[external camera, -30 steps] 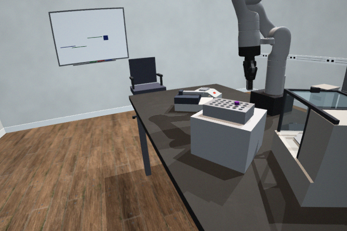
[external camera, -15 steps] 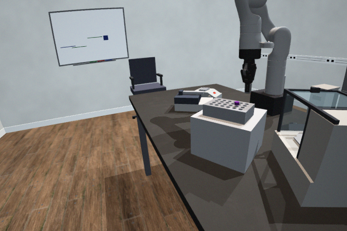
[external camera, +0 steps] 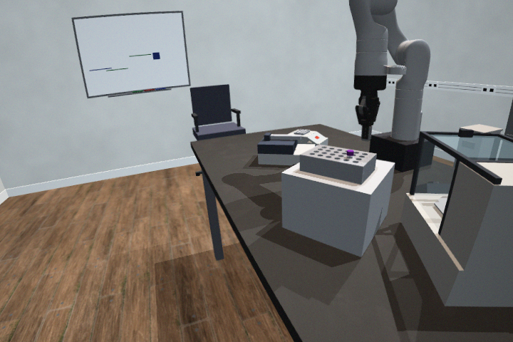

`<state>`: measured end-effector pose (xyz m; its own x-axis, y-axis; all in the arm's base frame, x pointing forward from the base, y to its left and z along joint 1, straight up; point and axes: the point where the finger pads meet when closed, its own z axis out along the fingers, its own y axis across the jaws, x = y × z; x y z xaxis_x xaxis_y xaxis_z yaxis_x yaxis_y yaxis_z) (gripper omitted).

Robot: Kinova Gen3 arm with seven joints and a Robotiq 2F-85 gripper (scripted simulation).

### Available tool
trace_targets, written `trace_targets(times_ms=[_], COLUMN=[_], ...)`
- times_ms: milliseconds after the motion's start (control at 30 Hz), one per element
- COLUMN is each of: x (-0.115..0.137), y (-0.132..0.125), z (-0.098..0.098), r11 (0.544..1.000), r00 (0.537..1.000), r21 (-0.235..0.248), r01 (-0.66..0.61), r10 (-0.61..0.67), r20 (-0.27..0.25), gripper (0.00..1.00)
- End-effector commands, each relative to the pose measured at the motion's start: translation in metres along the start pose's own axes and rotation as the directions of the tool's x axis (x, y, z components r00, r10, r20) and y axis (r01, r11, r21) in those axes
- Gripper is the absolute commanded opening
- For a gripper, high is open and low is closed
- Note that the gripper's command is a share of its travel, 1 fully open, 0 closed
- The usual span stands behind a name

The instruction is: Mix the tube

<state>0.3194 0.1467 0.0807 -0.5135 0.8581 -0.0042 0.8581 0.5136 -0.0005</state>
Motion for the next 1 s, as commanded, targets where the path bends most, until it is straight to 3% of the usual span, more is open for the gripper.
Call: trace_targets(times_ms=[0, 967], x=[0.0, 0.0], y=[0.0, 0.0], z=[0.004, 0.037], r11=[1.0, 1.0], r00=[1.0, 1.0], r21=[-0.001, -0.001], r01=[0.0, 0.0], r10=[0.0, 0.0], r20=[0.001, 0.001], gripper=[0.1, 0.1])
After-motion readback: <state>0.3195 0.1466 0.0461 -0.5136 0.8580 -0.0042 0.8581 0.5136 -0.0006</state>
